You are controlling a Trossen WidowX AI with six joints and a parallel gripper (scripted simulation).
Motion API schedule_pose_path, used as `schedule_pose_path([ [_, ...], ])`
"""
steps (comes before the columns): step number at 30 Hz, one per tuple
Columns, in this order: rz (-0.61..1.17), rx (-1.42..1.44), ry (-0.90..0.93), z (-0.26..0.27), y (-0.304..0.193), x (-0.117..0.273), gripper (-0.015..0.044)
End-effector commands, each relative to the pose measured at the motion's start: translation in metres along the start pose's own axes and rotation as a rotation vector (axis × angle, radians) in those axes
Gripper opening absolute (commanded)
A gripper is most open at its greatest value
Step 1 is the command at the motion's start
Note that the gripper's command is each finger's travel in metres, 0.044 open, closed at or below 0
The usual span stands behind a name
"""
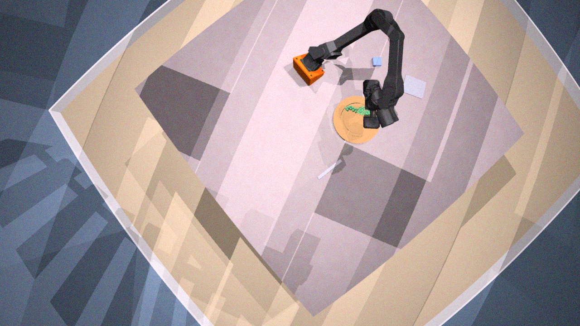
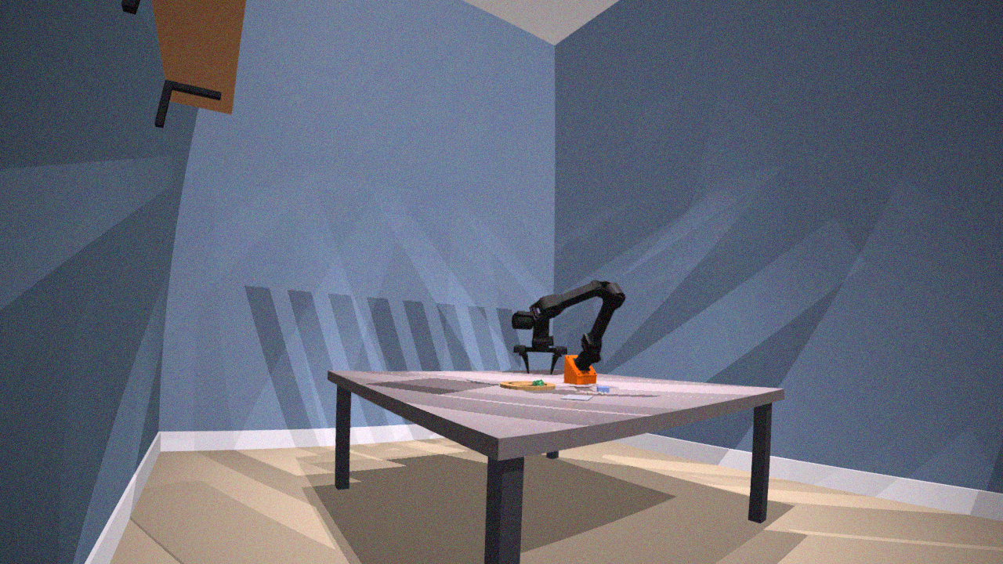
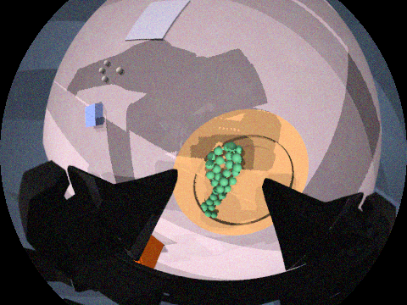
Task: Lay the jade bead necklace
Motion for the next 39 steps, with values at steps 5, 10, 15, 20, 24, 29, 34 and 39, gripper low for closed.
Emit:
schedule_pose_path([
  [5,0.003,-0.087,0.001,0.003,-0.005,0.003,0.038],
  [10,0.003,-0.087,0.002,0.003,-0.005,-0.012,0.038],
  [15,-0.001,-0.077,-0.005,0.001,-0.004,-0.007,0.038],
  [20,0.0,-0.079,-0.004,0.001,-0.004,-0.014,0.038],
  [24,0.0,-0.081,-0.002,0.002,-0.004,-0.021,0.038],
  [29,0.001,-0.084,0.0,0.002,-0.005,-0.029,0.038],
  [34,0.002,-0.086,0.002,0.003,-0.005,-0.036,0.038],
  [39,0.002,-0.078,-0.002,0.002,-0.004,-0.035,0.0327],
])
Point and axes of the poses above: the point midway between the two fingers, 35 mm back from their tips, its own x axis back along the fingers, its own z axis across the jaws, y = z × x, the point moved 3 cm from there along x, back along the fingers, and after that the axes turned 10 degrees about -x, right-handed, at the moved point
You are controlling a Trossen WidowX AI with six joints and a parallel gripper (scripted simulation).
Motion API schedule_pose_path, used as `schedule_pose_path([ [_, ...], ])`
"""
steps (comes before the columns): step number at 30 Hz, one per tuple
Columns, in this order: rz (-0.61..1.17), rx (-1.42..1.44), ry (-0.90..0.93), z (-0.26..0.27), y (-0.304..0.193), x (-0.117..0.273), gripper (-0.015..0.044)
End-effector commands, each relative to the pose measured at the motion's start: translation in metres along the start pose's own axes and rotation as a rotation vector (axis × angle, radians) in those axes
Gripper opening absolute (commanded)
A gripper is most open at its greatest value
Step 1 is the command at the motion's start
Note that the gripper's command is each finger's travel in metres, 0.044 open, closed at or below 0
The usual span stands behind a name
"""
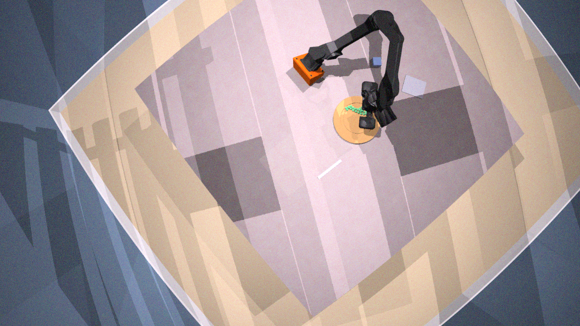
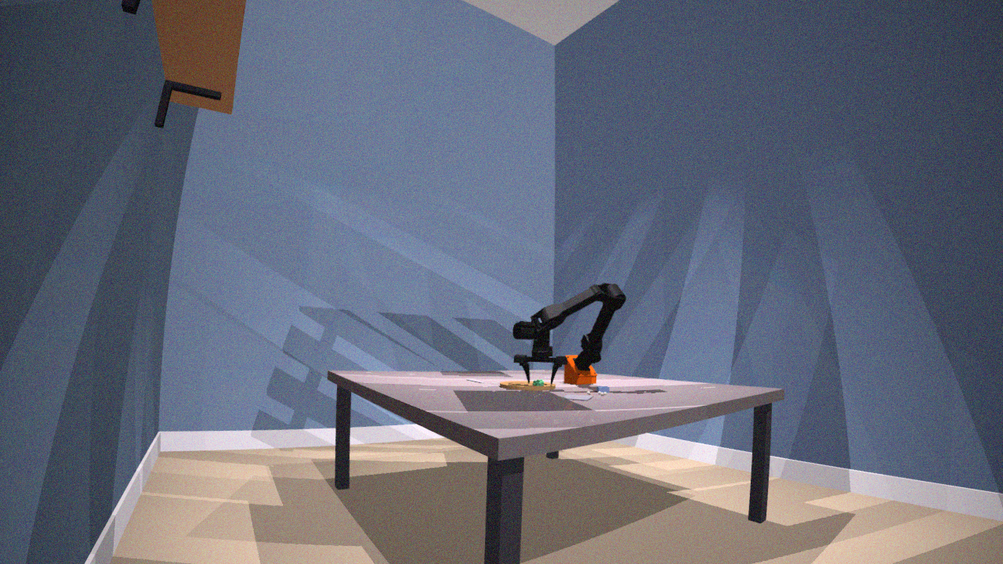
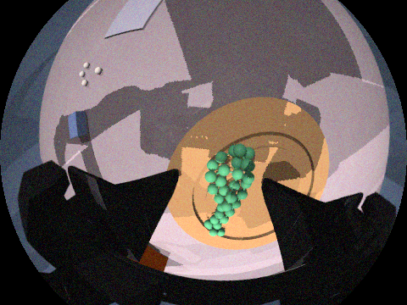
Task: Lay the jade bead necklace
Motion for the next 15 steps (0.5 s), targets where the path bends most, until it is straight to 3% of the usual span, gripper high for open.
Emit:
schedule_pose_path([
  [1,-0.001,0.0,-0.001,-0.0001,0.0002,0.0004,0.0301],
  [9,-0.001,0.0,-0.001,-0.0001,0.0002,0.0004,0.0091],
  [15,-0.001,0.0,-0.001,-0.0001,0.0002,0.0004,0.0051],
])
Point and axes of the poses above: the point midway between the two fingers, 35 mm back from their tips, its own x axis back along the fingers, its own z axis across the jaws, y = z × x, the point moved 3 cm from there along x, back along the fingers, and after that the axes turned 10 degrees about -x, right-handed, at the moved point
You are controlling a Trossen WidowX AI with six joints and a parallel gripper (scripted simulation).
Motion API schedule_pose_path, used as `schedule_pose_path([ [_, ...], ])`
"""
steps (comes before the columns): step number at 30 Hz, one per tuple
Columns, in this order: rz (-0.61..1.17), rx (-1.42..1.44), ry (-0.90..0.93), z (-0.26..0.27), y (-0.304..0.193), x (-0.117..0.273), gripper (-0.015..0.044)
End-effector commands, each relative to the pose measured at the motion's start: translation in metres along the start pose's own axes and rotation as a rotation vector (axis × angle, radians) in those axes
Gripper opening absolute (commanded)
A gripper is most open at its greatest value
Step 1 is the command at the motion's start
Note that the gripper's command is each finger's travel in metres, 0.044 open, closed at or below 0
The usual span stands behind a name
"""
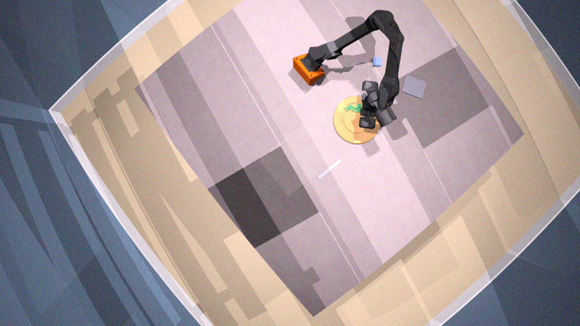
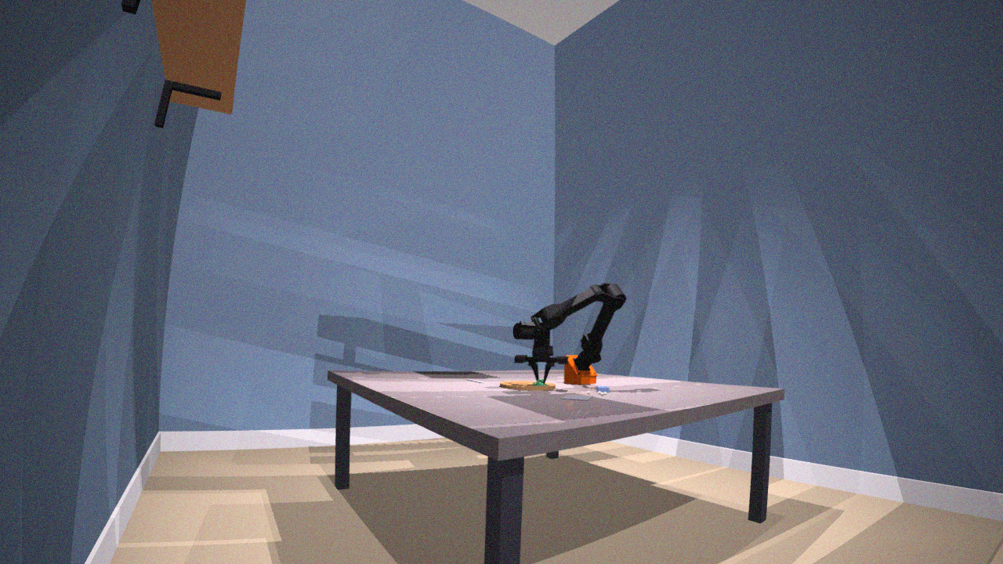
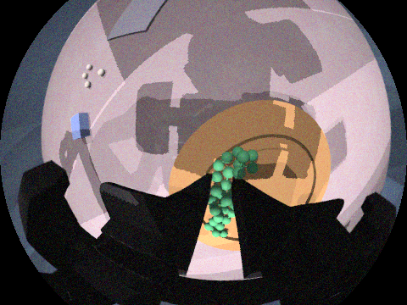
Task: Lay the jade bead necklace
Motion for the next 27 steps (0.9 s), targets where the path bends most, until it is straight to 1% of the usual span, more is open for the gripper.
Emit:
schedule_pose_path([
  [1,0.006,0.007,-0.017,-0.0027,-0.0002,0.0002,0.0045],
  [8,0.006,0.007,-0.017,-0.0027,-0.0002,0.0002,0.0],
  [27,0.006,0.007,-0.017,-0.0027,-0.0002,0.0002,0.0],
])
Point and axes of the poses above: the point midway between the two fingers, 35 mm back from their tips, its own x axis back along the fingers, its own z axis across the jaws, y = z × x, the point moved 3 cm from there along x, back along the fingers, and after that the axes turned 10 degrees about -x, right-handed, at the moved point
